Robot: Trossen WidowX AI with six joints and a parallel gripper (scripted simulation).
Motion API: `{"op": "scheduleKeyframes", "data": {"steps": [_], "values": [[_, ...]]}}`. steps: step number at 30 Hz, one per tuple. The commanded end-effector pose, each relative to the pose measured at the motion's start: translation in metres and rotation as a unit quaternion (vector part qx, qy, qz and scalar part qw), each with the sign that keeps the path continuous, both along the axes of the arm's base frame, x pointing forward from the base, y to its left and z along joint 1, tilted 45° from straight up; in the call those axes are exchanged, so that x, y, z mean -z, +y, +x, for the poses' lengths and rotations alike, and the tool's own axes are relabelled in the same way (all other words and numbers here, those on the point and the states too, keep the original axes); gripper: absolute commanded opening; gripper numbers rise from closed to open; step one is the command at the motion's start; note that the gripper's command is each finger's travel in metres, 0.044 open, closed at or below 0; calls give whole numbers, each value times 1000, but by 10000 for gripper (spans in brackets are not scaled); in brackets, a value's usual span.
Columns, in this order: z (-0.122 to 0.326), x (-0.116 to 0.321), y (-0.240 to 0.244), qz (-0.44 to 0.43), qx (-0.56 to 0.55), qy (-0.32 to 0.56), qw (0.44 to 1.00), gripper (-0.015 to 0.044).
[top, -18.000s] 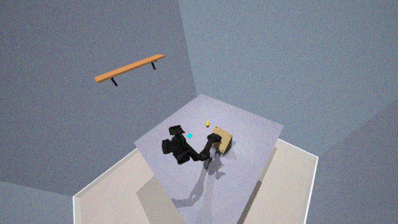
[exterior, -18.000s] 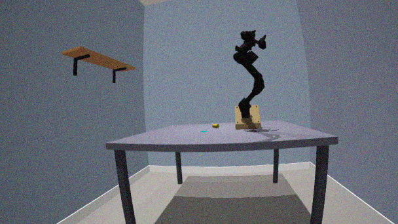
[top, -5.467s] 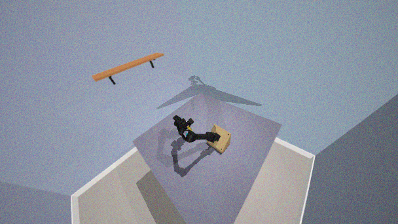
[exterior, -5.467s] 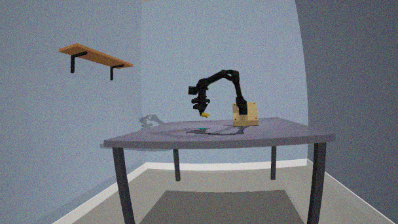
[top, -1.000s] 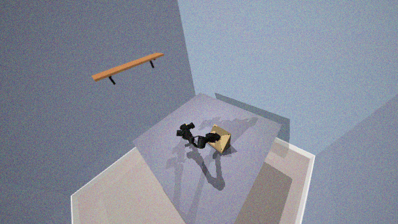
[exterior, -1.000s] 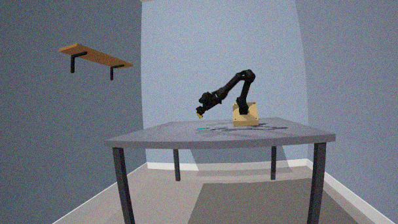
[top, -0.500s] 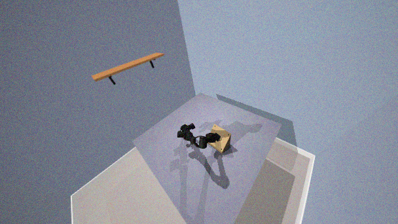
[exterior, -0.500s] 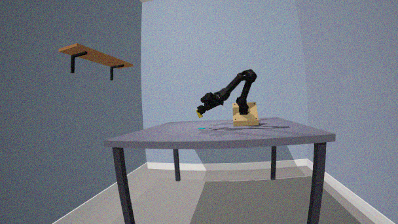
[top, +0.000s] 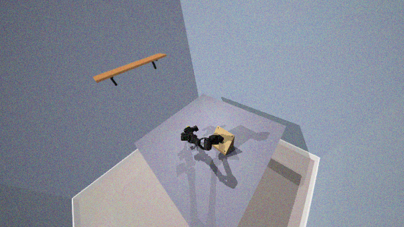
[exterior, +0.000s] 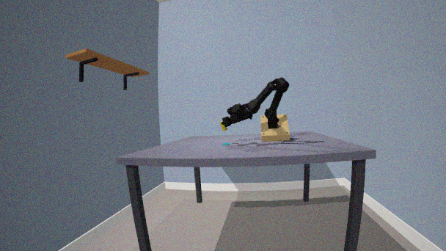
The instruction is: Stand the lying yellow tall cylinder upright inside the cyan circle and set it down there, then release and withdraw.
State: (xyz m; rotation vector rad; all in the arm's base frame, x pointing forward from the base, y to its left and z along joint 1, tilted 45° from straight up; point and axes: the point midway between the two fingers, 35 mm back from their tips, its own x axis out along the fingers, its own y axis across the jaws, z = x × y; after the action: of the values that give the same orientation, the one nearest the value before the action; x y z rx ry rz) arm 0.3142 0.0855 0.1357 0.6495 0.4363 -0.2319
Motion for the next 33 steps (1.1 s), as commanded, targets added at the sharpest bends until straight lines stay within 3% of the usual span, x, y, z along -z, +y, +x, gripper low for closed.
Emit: {"op": "scheduleKeyframes", "data": {"steps": [1,33], "values": [[-2,-3,-1,8,11,-15,1000,105],[-17,-13,-6,55,56,-90,993,105]]}}
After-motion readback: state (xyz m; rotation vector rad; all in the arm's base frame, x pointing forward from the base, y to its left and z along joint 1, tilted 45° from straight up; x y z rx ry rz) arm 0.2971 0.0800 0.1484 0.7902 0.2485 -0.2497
